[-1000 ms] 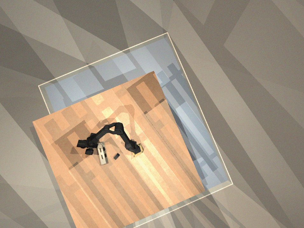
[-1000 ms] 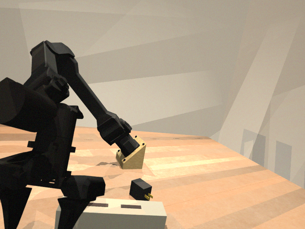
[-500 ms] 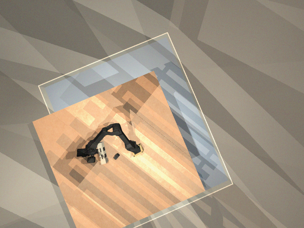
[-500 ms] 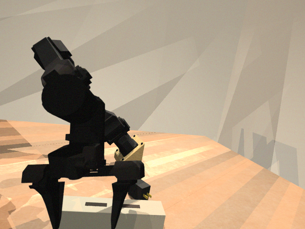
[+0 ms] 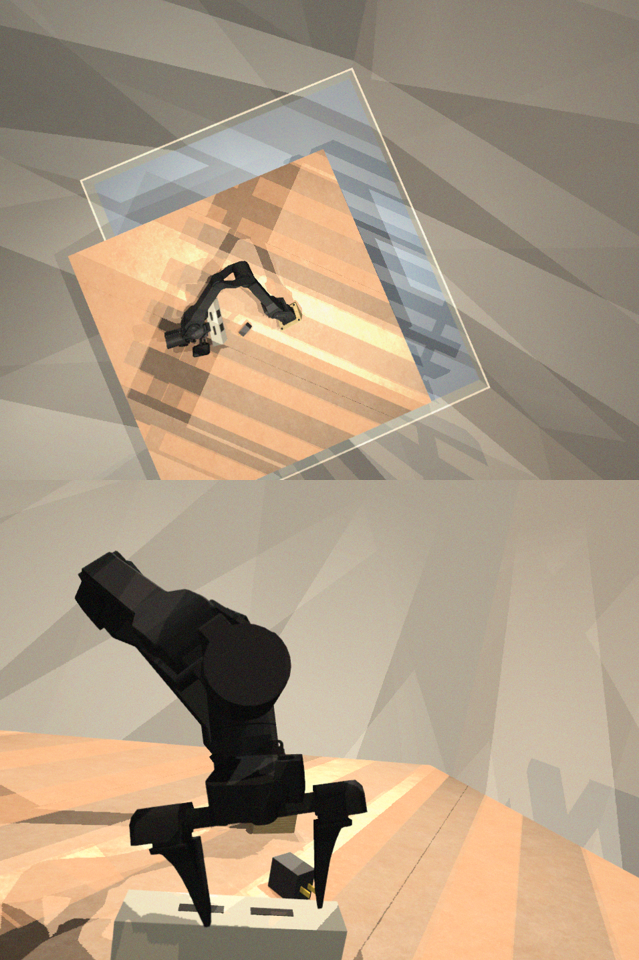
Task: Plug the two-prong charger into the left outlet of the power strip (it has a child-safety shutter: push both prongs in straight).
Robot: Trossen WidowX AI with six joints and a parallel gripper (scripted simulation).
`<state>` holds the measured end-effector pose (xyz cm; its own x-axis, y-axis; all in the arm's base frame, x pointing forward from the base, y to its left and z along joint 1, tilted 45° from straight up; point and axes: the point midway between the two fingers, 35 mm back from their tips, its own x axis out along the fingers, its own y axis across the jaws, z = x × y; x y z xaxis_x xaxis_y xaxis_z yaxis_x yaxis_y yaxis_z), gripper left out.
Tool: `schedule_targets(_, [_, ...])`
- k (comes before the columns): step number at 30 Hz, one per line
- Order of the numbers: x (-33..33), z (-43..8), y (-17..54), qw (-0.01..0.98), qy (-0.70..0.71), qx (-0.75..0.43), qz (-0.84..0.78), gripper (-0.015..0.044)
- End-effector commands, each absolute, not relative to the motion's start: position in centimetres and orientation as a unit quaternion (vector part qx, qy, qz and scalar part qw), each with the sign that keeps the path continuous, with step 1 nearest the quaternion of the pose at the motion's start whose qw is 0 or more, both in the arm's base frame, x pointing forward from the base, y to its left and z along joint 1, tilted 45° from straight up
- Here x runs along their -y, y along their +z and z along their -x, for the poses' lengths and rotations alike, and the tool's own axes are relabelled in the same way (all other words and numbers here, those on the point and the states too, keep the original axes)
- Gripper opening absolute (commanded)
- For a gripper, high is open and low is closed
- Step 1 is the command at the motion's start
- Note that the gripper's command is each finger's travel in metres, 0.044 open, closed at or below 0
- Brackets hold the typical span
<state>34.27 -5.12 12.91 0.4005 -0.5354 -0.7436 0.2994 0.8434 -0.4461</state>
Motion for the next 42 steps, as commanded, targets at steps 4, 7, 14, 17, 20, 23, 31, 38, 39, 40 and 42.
schedule_targets(4, [2.4,-32.4,10.2,0.797,-0.217,-0.542,0.154,0.0440])
schedule_targets(7, [1.5,-31.5,9.3,0.781,-0.204,-0.564,0.172,0.0440])
schedule_targets(14, [0.1,-28.4,7.7,0.730,-0.174,-0.626,0.215,0.0440])
schedule_targets(17, [-0.3,-27.0,7.0,0.703,-0.169,-0.648,0.240,0.0440])
schedule_targets(20, [-0.6,-25.7,6.5,0.676,-0.166,-0.667,0.266,0.0440])
schedule_targets(23, [-0.8,-24.5,6.1,0.650,-0.163,-0.682,0.293,0.0440])
schedule_targets(31, [-1.1,-21.5,5.8,0.581,-0.158,-0.710,0.365,0.0440])
schedule_targets(38, [-1.2,-21.1,5.8,0.571,-0.158,-0.713,0.375,0.0440])
schedule_targets(39, [-1.1,-21.1,5.7,0.571,-0.158,-0.713,0.375,0.0440])
schedule_targets(40, [-1.1,-21.1,5.7,0.571,-0.158,-0.713,0.375,0.0440])
schedule_targets(42, [-1.0,-21.1,5.5,0.571,-0.158,-0.713,0.375,0.0440])
